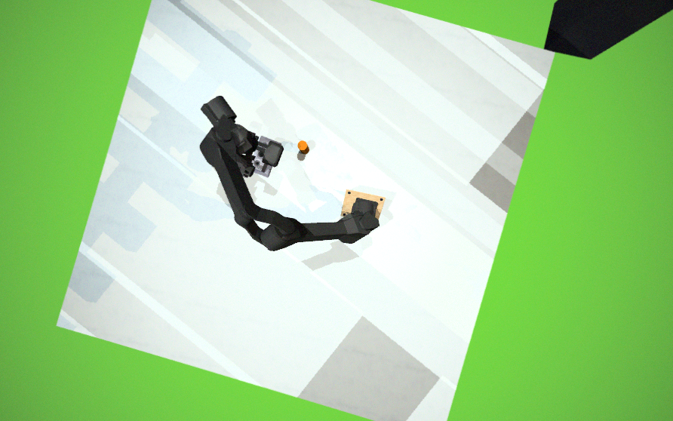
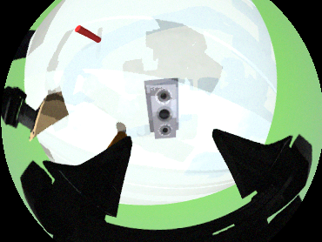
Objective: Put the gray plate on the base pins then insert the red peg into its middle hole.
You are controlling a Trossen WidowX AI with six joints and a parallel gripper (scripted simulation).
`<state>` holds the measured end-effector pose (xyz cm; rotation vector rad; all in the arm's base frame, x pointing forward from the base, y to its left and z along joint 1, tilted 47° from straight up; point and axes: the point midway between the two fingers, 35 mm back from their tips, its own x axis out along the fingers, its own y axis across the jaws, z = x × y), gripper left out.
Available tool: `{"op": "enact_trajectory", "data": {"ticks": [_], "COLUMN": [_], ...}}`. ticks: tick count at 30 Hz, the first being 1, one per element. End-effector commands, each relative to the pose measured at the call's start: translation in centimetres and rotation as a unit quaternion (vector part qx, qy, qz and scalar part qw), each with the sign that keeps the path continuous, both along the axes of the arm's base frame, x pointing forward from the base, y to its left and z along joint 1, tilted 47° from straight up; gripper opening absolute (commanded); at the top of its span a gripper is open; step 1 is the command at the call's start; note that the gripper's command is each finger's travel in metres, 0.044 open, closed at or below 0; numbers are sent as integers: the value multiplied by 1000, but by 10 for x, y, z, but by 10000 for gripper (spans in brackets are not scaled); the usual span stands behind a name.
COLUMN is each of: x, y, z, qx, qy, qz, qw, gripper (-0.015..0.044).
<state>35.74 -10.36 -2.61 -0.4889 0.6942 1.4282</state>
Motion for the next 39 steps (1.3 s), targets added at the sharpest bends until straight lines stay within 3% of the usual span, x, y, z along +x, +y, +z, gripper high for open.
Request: {"op": "enact_trajectory", "data": {"ticks": [1, 5, 13, 21, 31, 39], "x": [-1, -2, -19, -51, -76, -99], "y": [-13, -10, 31, 69, 96, 118], "z": [13, 18, 72, 110, 134, 149], "qx": [-1, -1, -2, -8, -5, -1], "qy": [-1, 20, 262, 476, 588, 661], "qz": [4, -16, -249, -452, -561, -629], "qw": [1000, 1000, 932, 755, 583, 410], "gripper": [440, 440, 440, 440, 440, 440]}}
